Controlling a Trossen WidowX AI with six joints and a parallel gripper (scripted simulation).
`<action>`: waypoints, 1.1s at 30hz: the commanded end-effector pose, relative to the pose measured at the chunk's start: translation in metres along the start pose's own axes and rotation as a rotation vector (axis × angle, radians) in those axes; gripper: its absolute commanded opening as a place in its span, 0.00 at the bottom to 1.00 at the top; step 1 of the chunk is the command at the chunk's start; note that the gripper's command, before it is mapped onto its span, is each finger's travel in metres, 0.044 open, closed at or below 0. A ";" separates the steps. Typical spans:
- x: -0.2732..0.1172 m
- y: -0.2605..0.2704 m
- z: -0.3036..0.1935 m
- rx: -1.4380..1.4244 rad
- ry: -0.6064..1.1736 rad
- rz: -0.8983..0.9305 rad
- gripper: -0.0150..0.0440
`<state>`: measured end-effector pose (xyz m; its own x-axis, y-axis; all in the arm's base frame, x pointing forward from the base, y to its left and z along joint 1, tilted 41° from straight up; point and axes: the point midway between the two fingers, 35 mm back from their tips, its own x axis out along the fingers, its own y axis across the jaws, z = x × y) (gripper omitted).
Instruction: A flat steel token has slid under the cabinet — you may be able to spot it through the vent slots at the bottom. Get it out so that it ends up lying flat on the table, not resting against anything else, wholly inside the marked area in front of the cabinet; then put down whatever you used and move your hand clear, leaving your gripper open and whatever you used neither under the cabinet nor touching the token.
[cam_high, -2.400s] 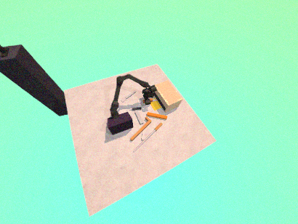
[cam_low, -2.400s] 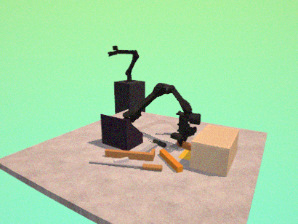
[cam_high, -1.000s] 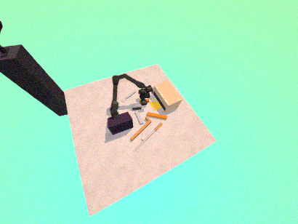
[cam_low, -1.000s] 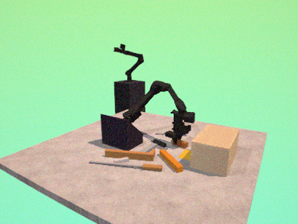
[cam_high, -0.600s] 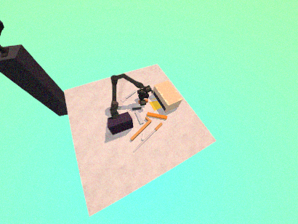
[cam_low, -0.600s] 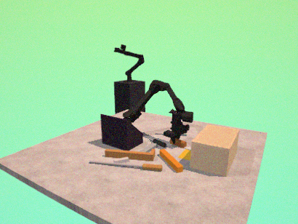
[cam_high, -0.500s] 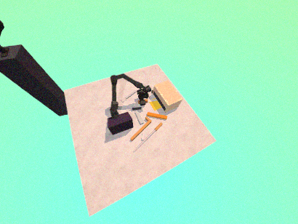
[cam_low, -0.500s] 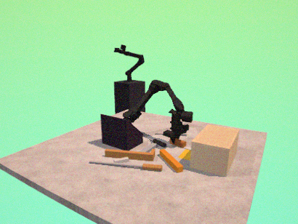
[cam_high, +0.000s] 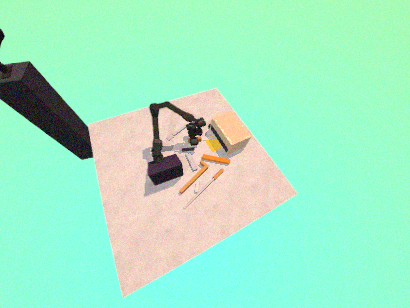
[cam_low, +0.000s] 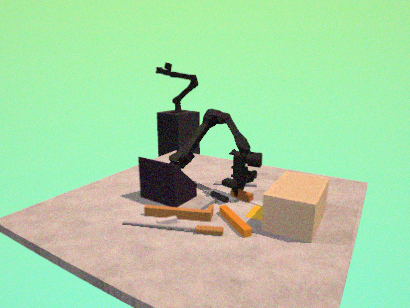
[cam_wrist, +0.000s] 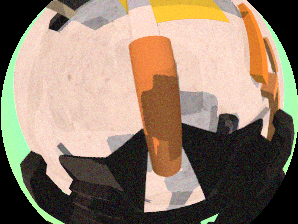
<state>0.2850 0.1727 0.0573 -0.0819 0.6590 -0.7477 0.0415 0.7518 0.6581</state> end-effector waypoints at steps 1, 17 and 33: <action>0.001 0.000 -0.007 0.000 0.001 -0.002 0.25; 0.001 0.001 -0.026 0.001 0.002 -0.002 0.25; 0.001 0.001 -0.046 0.002 0.003 -0.002 0.25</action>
<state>0.2456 0.1728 0.0614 -0.0824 0.6582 -0.7483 0.0425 0.7525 0.6573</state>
